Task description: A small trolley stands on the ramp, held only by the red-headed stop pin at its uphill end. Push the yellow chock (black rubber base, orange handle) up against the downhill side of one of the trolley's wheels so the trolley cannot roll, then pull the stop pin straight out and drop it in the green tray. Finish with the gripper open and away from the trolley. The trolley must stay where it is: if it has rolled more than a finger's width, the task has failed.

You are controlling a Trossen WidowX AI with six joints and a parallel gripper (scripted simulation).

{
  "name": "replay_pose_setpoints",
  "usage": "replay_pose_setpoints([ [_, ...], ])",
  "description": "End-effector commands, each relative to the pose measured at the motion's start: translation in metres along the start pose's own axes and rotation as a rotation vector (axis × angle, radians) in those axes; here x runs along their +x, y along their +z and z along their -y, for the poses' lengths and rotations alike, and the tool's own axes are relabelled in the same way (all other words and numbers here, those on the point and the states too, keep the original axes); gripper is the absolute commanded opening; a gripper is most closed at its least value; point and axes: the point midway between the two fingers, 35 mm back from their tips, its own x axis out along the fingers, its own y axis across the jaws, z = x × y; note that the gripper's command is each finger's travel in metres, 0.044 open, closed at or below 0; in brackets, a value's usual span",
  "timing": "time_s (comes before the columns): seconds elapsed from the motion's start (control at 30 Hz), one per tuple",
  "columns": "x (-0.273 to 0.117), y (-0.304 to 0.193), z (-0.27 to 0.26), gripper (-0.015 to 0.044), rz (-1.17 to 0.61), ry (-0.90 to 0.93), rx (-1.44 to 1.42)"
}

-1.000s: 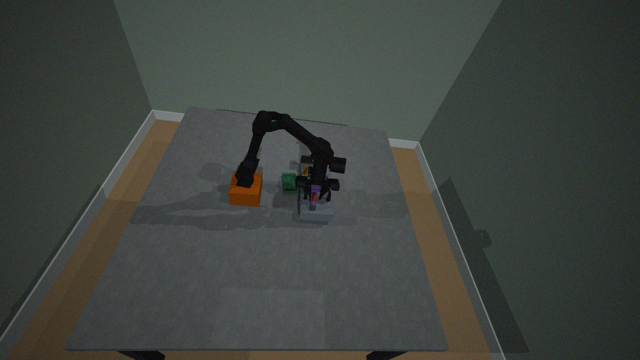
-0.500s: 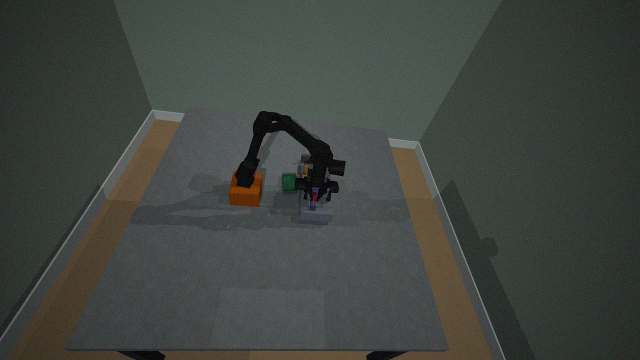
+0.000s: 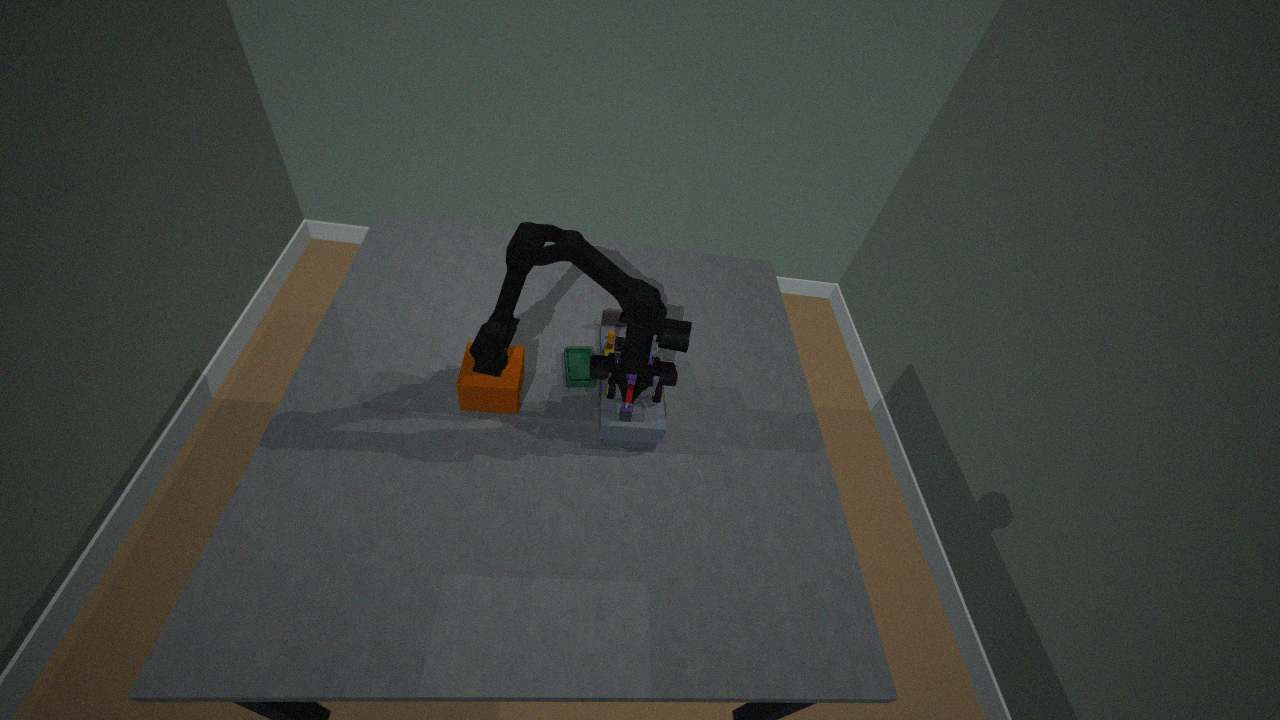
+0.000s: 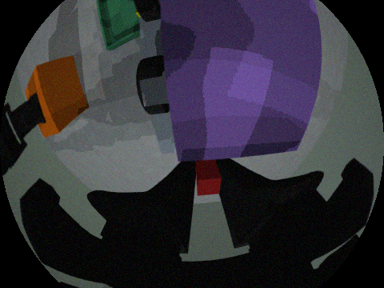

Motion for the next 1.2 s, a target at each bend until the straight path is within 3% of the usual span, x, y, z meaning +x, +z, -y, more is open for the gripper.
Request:
replay_pose_setpoints([
  [0.0, -0.005, -0.001, 0.0, 0.0, -0.002, -0.001, -0.002],
  [1.17, -0.027, -0.002, -0.001, 0.0, -0.002, -0.001, -0.003],
])
